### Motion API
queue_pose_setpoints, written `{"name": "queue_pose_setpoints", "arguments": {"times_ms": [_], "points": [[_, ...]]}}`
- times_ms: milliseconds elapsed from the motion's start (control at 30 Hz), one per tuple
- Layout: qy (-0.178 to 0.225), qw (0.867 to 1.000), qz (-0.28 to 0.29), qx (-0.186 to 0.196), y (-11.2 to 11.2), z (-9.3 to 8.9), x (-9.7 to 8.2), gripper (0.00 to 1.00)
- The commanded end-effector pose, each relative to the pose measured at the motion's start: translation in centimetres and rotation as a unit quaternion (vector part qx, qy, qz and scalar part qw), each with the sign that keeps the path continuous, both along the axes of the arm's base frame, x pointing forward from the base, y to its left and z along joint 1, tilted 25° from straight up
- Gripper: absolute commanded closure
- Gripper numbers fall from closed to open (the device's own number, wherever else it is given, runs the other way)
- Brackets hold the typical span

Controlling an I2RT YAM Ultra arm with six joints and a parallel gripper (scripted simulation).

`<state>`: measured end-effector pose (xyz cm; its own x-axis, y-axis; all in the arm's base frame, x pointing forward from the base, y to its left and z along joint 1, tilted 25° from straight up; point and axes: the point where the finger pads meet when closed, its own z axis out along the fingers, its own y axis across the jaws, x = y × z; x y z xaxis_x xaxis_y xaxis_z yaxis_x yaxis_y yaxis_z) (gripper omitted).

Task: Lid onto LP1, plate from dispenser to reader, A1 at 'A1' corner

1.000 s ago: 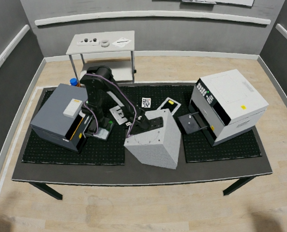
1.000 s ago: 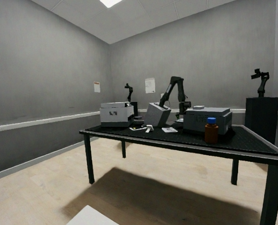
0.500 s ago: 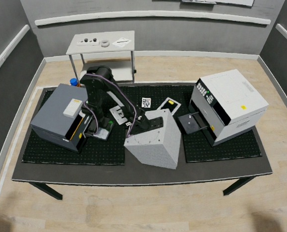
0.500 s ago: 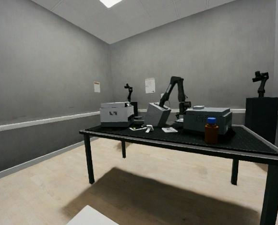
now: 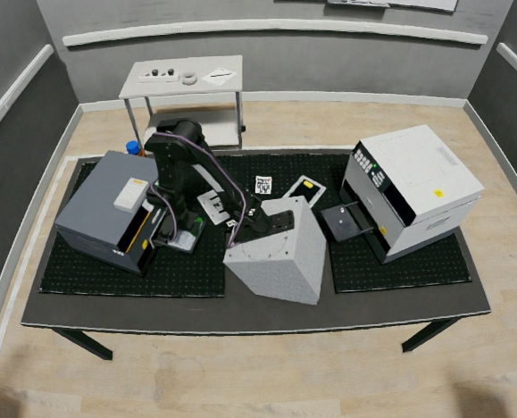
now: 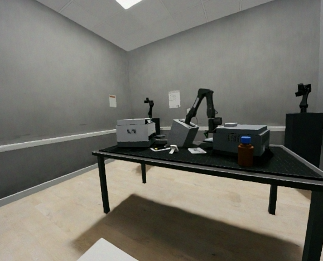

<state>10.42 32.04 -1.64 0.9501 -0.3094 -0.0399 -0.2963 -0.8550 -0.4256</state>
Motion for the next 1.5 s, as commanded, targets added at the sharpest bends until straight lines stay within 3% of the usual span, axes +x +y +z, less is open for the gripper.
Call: {"name": "queue_pose_setpoints", "arguments": {"times_ms": [0, 333, 1467], "points": [[0.001, 1.0, 0.0, 0.002, -0.3, 0.5, -0.4, 0.14], [0.006, 1.0, -0.001, -0.011, -1.3, 0.3, -0.4, 0.14], [0.007, 1.0, 0.008, -0.009, -1.6, 1.1, -0.9, 0.14]]}}
